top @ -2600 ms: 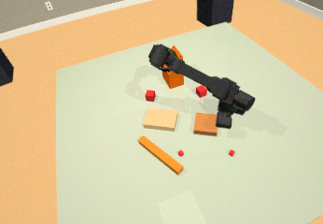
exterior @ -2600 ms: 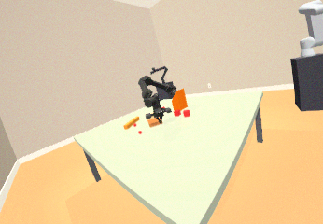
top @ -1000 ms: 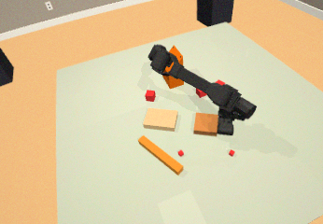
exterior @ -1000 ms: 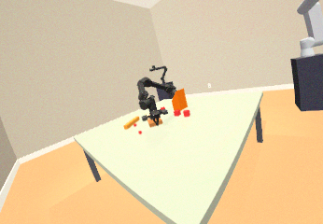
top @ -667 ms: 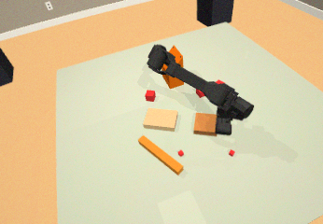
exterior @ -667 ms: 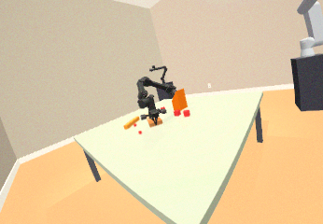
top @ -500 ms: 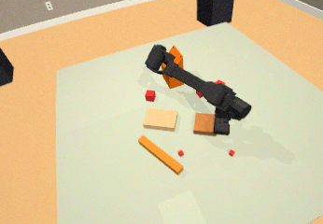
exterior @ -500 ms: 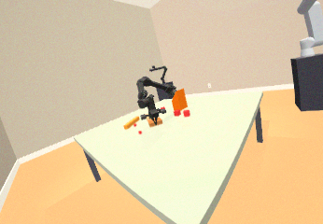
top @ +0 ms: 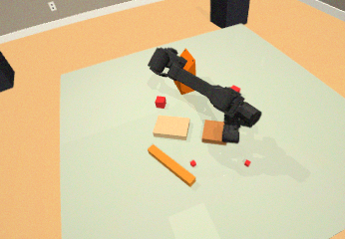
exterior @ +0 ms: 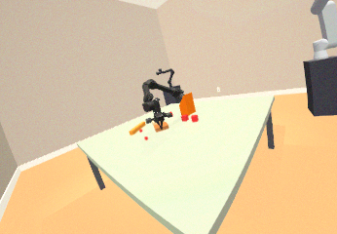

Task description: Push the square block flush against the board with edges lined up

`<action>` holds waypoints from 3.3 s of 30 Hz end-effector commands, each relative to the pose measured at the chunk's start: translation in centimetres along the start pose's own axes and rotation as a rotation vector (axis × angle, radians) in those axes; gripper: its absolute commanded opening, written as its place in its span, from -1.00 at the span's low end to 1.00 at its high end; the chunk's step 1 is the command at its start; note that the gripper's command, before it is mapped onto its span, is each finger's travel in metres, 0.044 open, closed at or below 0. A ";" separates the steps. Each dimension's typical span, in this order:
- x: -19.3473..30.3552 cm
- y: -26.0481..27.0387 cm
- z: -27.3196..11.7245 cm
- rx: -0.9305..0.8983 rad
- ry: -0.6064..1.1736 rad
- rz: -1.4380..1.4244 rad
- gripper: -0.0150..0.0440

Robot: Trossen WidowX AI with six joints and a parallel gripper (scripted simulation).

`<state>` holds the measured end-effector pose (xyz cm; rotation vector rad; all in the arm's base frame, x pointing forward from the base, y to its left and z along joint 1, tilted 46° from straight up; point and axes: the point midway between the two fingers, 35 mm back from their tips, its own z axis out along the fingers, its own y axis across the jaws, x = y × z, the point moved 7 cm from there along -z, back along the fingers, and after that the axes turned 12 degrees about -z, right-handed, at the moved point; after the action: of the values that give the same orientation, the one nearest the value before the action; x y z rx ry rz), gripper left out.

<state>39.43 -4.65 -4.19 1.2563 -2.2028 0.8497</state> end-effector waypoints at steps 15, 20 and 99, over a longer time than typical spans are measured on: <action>3.2 0.9 0.8 -0.017 0.020 -0.006 -0.49; 3.9 1.1 0.8 -0.017 0.021 -0.006 -0.49; 3.6 1.2 0.8 -0.017 0.022 0.017 -0.49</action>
<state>36.80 -6.66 -2.87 1.2140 -2.2095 0.8400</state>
